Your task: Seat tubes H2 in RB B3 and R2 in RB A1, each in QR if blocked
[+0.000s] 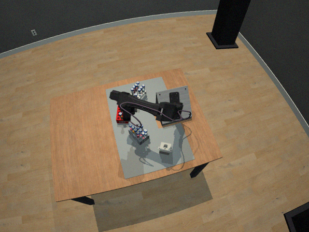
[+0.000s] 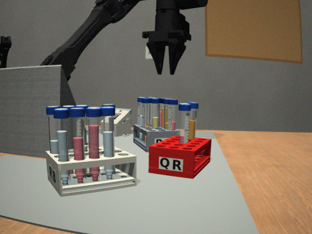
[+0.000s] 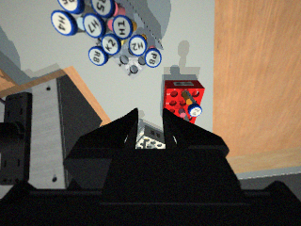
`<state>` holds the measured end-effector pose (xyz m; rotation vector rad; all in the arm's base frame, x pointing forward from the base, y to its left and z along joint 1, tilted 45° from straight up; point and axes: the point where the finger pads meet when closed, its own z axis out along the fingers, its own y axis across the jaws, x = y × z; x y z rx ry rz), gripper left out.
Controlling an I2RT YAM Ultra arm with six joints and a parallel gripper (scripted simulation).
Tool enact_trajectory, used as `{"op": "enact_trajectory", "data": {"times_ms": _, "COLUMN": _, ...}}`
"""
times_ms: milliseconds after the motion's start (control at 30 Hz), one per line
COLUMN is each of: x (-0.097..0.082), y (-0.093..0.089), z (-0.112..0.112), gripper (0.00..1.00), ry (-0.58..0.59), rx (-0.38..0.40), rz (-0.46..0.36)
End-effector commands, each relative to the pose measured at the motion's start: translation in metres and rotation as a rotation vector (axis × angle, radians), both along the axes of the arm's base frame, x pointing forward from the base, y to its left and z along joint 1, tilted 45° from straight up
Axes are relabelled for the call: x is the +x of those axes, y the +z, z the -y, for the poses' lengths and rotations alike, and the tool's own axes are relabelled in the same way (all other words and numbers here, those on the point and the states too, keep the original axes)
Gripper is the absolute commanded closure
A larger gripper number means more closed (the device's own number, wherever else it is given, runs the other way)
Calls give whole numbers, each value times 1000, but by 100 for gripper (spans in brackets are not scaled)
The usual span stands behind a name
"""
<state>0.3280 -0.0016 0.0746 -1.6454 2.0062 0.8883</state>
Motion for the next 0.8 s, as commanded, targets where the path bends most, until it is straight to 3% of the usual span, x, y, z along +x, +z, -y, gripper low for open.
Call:
{"op": "enact_trajectory", "data": {"times_ms": 0, "x": 10, "y": 28, "z": -12, "gripper": 70, "ry": -39, "rx": 14, "rz": 12}}
{"op": "enact_trajectory", "data": {"times_ms": 267, "x": 18, "y": 49, "z": -33, "gripper": 70, "ry": -39, "rx": 17, "rz": 12}}
{"op": "enact_trajectory", "data": {"times_ms": 367, "x": 8, "y": 29, "z": -27, "gripper": 70, "ry": -60, "rx": 37, "rz": -64}}
{"op": "enact_trajectory", "data": {"times_ms": 767, "x": 12, "y": 28, "z": -20, "gripper": 70, "ry": -48, "rx": 24, "rz": -13}}
